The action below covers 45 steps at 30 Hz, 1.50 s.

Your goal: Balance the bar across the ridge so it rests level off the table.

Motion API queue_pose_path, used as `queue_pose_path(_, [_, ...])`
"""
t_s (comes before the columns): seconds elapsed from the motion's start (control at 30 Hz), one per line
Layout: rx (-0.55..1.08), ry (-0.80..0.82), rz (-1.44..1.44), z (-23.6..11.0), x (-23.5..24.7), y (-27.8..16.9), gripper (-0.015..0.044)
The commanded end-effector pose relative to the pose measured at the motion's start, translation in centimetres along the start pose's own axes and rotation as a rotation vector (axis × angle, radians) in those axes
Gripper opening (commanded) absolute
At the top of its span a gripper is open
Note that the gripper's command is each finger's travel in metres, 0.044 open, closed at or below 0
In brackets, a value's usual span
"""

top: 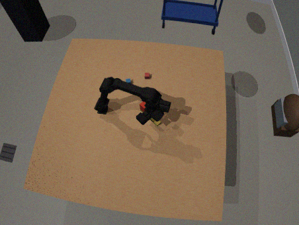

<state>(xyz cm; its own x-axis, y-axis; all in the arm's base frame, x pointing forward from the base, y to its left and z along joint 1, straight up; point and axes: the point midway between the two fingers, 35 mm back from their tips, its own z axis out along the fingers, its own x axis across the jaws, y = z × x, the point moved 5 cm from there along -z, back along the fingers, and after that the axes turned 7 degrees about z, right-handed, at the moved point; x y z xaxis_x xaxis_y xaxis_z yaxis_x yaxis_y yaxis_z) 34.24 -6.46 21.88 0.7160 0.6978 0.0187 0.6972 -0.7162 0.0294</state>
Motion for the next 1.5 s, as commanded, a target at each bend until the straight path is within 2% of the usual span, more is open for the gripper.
queue_pose_path(0.0, [0.002,0.002,0.080,-0.1,1.3,-0.6,0.0000])
queue_pose_path(0.77, [0.010,0.005,0.602,-0.2,6.9,-6.7,0.0000])
queue_pose_path(1.47, [0.010,0.005,0.615,2.5,6.8,-7.0,0.0000])
